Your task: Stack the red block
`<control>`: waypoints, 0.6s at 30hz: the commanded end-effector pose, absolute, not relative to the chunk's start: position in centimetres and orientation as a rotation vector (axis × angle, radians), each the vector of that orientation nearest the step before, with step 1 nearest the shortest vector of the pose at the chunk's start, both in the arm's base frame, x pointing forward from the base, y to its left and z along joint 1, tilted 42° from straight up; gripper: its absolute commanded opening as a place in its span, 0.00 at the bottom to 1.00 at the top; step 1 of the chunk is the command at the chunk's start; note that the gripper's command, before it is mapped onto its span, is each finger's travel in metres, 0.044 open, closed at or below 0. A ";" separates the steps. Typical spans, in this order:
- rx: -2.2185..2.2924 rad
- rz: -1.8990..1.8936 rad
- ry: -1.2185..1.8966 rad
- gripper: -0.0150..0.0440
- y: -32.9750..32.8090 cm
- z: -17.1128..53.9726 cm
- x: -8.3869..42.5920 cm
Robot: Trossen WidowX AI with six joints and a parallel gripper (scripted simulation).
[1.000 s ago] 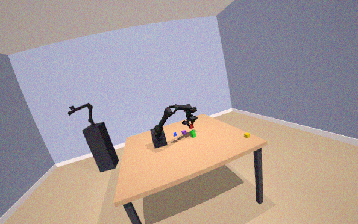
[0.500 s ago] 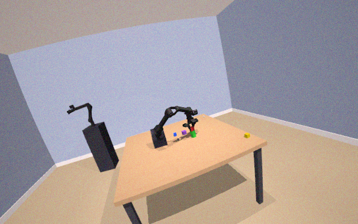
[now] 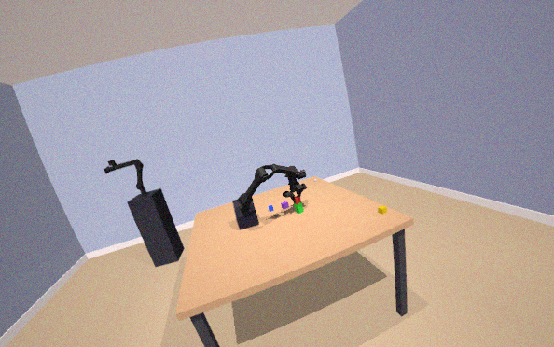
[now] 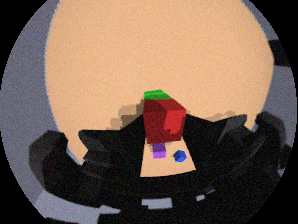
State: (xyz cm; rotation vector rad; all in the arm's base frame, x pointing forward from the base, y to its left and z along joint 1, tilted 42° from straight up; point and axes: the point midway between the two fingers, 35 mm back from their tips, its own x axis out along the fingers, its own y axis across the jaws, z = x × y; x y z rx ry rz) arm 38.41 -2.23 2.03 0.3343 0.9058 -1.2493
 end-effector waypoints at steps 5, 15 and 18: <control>0.328 -1.247 0.905 0.25 -2.2 2.1 38.4; 0.333 -1.249 0.907 0.61 -2.2 2.0 38.4; 0.333 -1.249 0.907 0.74 -2.2 2.0 38.4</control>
